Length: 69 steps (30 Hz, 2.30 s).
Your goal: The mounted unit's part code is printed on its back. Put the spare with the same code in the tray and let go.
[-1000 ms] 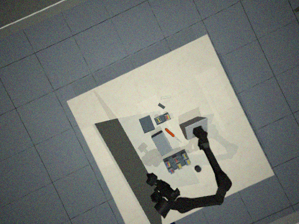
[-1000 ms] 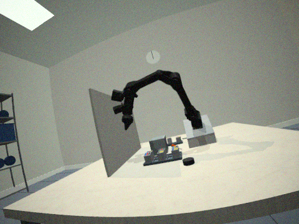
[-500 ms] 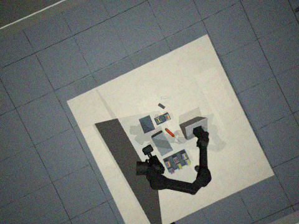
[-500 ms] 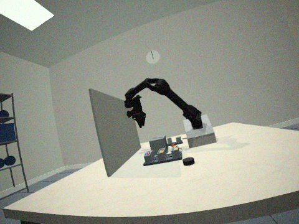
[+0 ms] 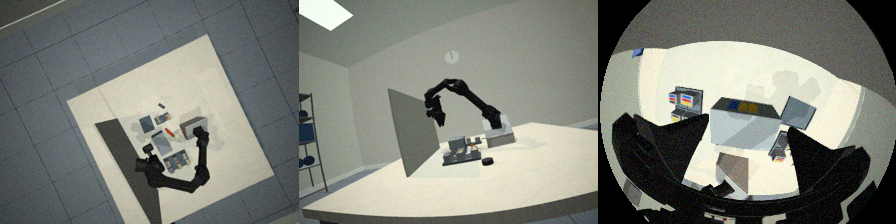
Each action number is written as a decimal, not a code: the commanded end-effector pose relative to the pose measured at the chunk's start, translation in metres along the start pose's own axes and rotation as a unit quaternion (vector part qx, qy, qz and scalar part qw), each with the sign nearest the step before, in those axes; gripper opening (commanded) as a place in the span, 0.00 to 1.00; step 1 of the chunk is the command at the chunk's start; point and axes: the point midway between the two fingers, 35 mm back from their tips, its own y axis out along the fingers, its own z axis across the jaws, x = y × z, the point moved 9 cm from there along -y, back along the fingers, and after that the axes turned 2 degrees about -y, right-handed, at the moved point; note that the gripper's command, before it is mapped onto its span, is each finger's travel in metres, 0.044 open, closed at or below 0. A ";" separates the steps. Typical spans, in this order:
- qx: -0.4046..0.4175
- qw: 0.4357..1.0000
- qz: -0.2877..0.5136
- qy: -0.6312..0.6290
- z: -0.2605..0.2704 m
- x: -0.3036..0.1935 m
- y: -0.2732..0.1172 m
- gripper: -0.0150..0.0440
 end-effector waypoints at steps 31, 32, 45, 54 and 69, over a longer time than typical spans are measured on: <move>0.010 0.755 -0.007 -0.656 0.253 -0.170 0.059 1.00; 0.010 0.755 -0.007 -0.656 0.253 -0.170 0.059 1.00; 0.011 0.754 -0.008 -0.656 0.252 -0.180 0.097 0.76; 0.011 0.754 -0.008 -0.656 0.253 -0.180 0.099 0.76; 0.010 0.754 -0.006 -0.657 0.252 -0.177 0.120 0.76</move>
